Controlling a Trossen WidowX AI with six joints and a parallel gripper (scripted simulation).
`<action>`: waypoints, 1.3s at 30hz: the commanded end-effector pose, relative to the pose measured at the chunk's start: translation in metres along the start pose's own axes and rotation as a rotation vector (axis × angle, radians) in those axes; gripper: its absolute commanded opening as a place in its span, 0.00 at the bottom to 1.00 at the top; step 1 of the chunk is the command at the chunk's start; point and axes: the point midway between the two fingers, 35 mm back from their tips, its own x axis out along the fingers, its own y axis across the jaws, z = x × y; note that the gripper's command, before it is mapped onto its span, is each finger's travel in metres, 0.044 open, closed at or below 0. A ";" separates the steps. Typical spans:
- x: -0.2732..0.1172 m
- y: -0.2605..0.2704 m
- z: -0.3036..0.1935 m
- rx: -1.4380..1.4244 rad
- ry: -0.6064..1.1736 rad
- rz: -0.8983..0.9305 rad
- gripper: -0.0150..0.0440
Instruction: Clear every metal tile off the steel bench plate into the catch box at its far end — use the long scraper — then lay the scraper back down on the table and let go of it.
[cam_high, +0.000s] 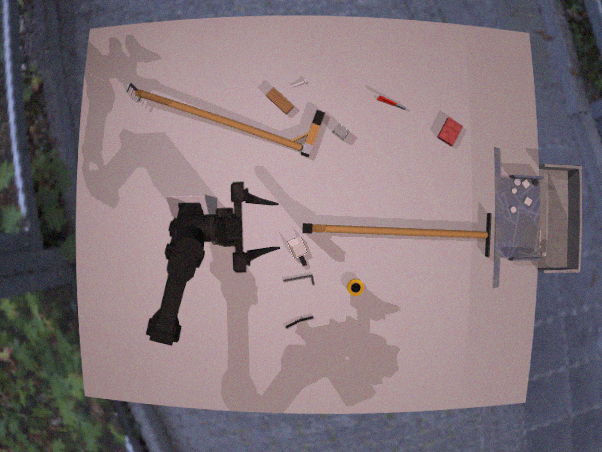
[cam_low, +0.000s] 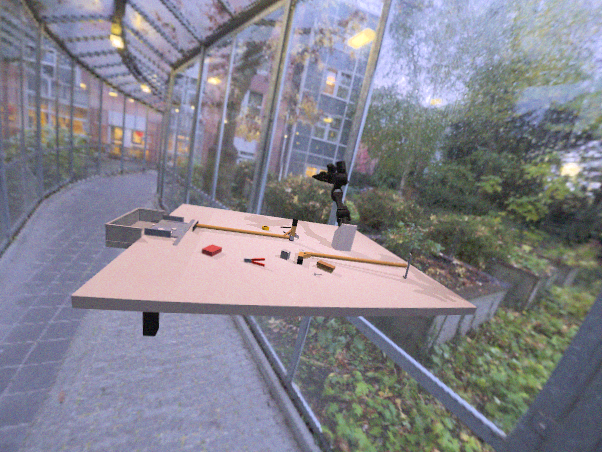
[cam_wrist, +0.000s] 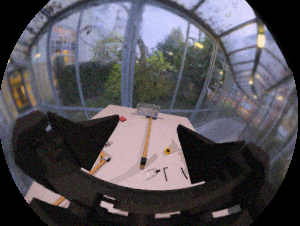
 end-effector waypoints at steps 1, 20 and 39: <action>0.000 -0.001 0.000 -0.004 0.001 -0.004 1.00; 0.000 -0.001 0.000 -0.004 0.003 -0.004 1.00; 0.049 0.004 -0.055 -0.037 0.179 -0.036 1.00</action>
